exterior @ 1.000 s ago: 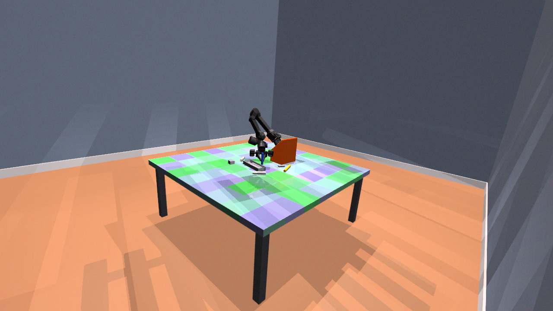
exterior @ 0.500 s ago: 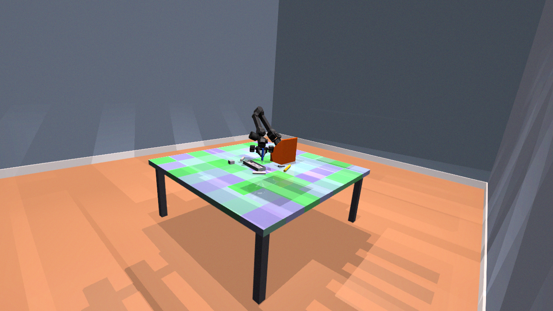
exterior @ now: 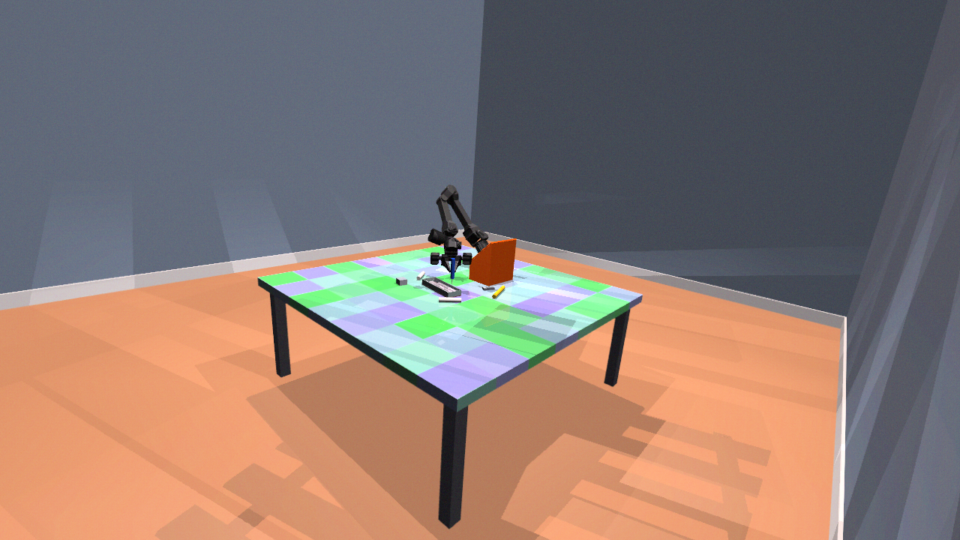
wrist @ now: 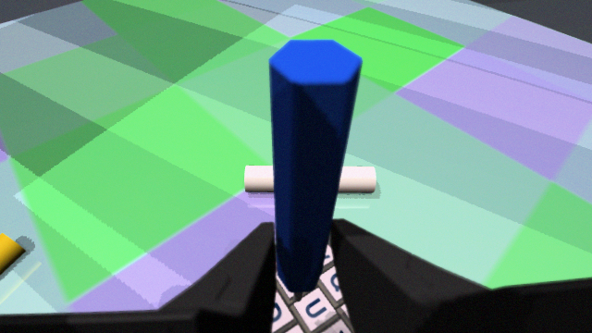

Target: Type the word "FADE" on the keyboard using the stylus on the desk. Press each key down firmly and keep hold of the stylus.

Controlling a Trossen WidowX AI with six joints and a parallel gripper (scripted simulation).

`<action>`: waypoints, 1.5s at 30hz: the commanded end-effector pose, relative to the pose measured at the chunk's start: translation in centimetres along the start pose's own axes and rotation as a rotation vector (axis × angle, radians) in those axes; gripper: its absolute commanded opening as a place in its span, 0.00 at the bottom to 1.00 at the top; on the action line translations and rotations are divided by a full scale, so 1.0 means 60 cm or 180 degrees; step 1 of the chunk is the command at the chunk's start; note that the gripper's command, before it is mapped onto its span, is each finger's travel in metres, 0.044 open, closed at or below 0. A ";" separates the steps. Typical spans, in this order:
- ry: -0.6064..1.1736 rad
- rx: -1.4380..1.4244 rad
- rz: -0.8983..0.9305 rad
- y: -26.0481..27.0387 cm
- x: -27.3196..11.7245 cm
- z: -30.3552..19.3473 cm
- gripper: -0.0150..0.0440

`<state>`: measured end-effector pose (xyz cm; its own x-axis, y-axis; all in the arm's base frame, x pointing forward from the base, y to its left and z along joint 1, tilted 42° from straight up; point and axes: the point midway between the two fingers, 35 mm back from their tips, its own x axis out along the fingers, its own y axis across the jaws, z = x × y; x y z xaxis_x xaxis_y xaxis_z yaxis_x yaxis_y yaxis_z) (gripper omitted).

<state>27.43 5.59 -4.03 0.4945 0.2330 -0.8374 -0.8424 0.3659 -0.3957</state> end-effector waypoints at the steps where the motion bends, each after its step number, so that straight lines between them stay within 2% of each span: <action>1: -0.0028 -0.0015 -0.0041 -0.038 -0.012 0.001 0.25; 6: -0.0026 -0.0011 -0.0052 -0.075 -0.031 -0.004 0.25; 21: -0.0022 -0.0012 -0.0051 -0.073 -0.013 -0.033 0.25; 24: -0.0021 -0.0012 -0.0050 -0.074 -0.011 -0.035 0.39; 45: -0.0019 -0.0013 -0.0049 -0.075 0.000 -0.054 0.39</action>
<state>30.49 1.10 -3.35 0.5085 0.2276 -0.8305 -0.8339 0.3704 -0.4091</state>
